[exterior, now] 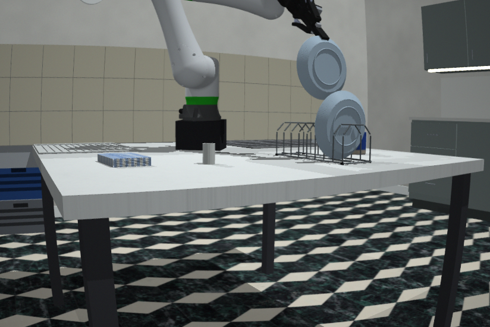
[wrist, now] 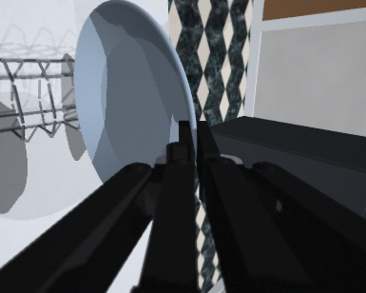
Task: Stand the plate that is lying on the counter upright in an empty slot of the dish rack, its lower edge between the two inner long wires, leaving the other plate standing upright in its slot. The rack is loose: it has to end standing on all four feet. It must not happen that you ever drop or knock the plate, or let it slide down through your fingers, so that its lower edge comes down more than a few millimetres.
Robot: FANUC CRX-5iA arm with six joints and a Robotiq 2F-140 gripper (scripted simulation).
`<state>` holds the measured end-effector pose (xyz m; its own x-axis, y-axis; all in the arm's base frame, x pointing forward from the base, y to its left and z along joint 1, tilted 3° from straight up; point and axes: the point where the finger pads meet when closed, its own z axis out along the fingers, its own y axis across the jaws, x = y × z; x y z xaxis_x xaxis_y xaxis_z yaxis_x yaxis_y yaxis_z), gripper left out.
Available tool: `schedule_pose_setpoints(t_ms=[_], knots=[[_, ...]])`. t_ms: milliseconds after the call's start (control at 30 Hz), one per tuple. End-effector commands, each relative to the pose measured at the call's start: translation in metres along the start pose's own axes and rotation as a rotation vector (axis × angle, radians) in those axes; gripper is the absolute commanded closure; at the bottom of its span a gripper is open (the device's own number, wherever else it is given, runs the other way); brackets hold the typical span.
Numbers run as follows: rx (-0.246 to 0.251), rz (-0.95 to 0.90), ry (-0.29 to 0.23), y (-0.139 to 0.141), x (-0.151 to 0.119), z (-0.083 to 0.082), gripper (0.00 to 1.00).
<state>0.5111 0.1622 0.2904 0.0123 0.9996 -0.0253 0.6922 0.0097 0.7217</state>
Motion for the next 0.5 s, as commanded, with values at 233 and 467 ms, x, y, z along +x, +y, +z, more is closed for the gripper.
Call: schedule_pose_setpoints(t_ms=[233,467], knots=[[-0.002,0.0,0.001,-0.0002,0.0002,0.0007,0.9],[-0.001,0.0,0.001,-0.0053,0.0002,0.0059,0.9]])
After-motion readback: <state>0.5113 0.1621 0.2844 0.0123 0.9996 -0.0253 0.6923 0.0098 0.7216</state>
